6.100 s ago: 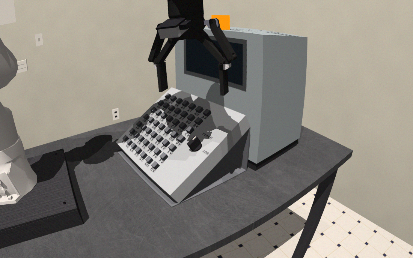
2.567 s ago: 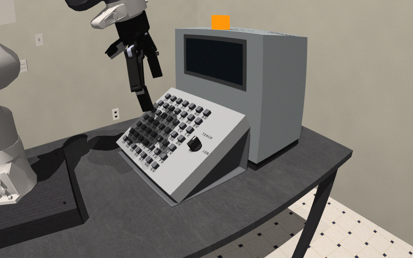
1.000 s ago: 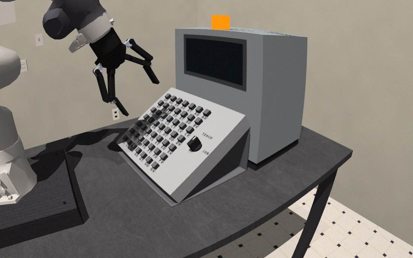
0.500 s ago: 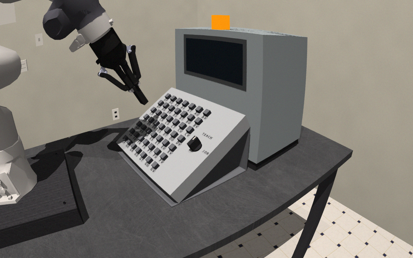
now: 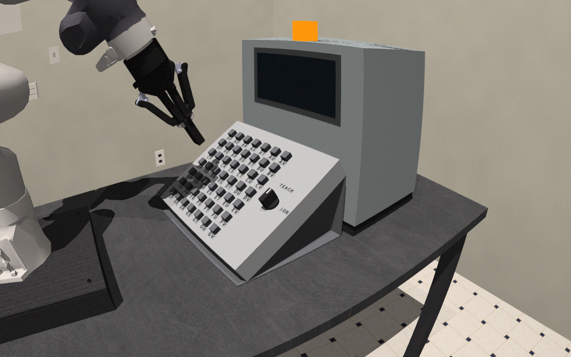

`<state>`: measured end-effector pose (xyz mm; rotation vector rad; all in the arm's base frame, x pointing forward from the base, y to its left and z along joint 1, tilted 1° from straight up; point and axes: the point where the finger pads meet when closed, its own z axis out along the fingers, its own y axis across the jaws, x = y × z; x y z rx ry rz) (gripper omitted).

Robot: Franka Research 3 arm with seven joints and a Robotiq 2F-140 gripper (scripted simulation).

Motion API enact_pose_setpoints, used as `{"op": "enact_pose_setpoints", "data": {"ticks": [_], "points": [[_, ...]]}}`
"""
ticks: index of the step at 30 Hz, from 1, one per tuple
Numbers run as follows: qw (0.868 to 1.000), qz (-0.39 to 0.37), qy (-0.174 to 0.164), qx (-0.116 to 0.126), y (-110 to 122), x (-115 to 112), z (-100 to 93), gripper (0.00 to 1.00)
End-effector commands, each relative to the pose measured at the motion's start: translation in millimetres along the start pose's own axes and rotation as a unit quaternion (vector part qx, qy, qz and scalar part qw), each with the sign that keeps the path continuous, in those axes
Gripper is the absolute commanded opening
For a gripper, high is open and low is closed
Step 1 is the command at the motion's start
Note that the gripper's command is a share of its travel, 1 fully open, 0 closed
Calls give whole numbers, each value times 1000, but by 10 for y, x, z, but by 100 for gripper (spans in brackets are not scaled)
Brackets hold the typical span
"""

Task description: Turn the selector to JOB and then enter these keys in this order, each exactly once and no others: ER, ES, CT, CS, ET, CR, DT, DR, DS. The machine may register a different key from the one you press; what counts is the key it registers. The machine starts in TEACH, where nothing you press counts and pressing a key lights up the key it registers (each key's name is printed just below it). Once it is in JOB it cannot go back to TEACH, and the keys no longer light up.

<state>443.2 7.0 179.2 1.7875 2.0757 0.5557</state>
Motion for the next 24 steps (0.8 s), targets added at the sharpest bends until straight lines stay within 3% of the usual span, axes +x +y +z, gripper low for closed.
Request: {"op": "enact_pose_setpoints", "data": {"ticks": [1,7,15,24], "points": [[1000,6,0,-1,12,4,-6,10],[1000,6,0,-1,12,4,82,10],[1000,6,0,-1,13,5,653,10],[1000,6,0,-1,13,5,703,10]]}}
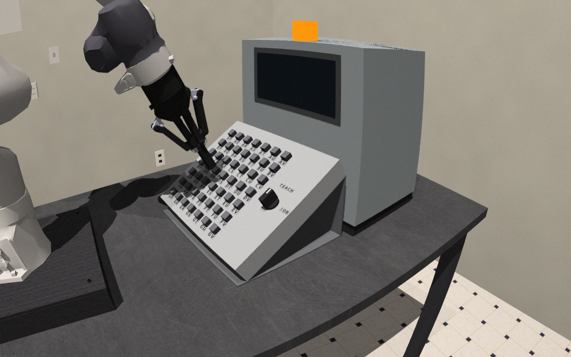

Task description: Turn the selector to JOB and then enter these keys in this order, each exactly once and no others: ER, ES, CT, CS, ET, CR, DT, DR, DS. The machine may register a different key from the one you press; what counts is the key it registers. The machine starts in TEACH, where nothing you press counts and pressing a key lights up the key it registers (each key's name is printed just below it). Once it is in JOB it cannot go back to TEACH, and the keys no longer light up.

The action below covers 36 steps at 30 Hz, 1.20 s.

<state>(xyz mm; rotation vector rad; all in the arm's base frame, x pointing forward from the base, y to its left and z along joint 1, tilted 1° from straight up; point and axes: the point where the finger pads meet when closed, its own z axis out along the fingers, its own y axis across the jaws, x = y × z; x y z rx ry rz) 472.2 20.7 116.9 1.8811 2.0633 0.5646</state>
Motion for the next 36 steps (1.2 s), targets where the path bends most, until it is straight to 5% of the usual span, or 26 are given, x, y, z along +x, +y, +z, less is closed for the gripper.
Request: {"op": "enact_pose_setpoints", "data": {"ticks": [1,12,36], "points": [[999,-26,-12,-19,68,-88,13,10],[999,-26,-12,-19,74,-92,178,10],[999,-26,-12,-19,75,-93,217,10]]}}
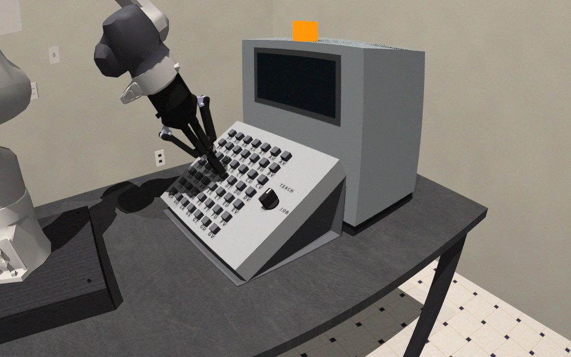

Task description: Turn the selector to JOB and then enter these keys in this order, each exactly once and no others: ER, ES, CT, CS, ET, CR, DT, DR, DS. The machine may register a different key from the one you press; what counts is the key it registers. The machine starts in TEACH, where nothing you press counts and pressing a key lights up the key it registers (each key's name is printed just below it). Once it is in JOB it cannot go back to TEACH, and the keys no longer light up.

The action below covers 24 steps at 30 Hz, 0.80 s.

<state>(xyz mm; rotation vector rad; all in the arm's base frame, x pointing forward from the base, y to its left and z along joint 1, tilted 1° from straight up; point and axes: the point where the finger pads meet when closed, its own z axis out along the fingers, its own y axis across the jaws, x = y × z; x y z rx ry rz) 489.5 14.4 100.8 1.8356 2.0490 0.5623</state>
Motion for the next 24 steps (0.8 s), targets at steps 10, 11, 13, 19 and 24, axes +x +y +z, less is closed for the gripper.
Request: {"op": "enact_pose_setpoints", "data": {"ticks": [10,11,13,19,24], "points": [[1000,-14,0,-4,4,-5,9,10],[1000,-14,0,-4,4,-5,9,10],[1000,-14,0,-4,5,-5,11,10],[1000,-14,0,-4,5,-5,29,10],[1000,-14,0,-4,5,-6,49,10]]}}
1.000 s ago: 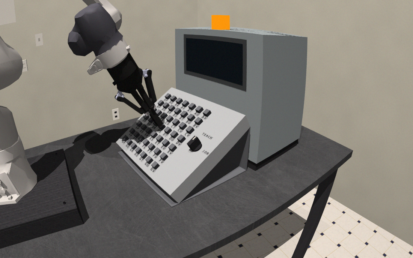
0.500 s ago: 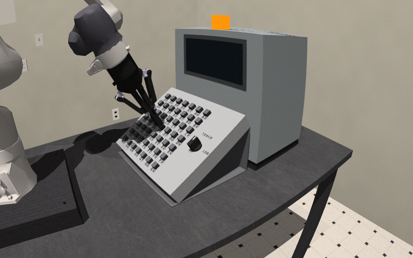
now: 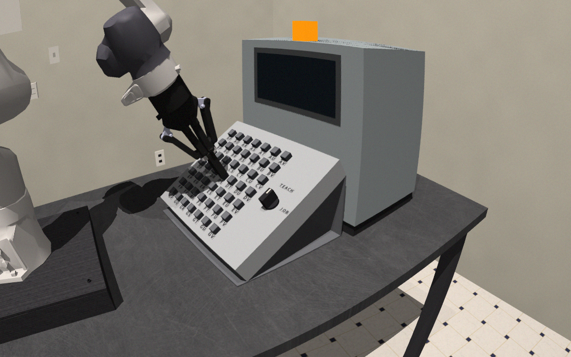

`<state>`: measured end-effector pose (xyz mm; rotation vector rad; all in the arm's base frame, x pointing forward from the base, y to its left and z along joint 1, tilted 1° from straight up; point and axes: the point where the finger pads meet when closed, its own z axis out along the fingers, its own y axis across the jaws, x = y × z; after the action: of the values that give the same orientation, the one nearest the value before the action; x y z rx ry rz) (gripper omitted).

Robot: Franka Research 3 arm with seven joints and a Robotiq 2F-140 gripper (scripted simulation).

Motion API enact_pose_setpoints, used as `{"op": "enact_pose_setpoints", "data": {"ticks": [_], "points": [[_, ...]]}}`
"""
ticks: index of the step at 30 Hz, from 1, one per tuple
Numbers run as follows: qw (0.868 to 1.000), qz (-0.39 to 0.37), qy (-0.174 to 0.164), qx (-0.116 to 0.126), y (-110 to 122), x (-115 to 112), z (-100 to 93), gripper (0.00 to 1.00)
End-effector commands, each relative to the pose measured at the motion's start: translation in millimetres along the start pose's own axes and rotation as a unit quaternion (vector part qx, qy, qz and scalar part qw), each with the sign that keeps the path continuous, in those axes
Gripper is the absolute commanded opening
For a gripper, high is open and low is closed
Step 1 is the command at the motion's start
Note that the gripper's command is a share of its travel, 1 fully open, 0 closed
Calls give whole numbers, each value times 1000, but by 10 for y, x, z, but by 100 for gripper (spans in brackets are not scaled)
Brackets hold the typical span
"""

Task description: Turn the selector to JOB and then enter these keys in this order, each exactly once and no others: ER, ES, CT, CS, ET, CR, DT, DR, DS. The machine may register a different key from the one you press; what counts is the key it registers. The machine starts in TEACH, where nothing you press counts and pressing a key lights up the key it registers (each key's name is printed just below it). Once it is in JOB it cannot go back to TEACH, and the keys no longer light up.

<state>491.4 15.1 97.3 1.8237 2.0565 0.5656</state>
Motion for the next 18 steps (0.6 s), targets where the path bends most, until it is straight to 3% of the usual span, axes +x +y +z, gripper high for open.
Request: {"op": "enact_pose_setpoints", "data": {"ticks": [1,18], "points": [[1000,-9,-2,-2,4,-9,13,10],[1000,-9,-2,-2,4,-9,57,10]]}}
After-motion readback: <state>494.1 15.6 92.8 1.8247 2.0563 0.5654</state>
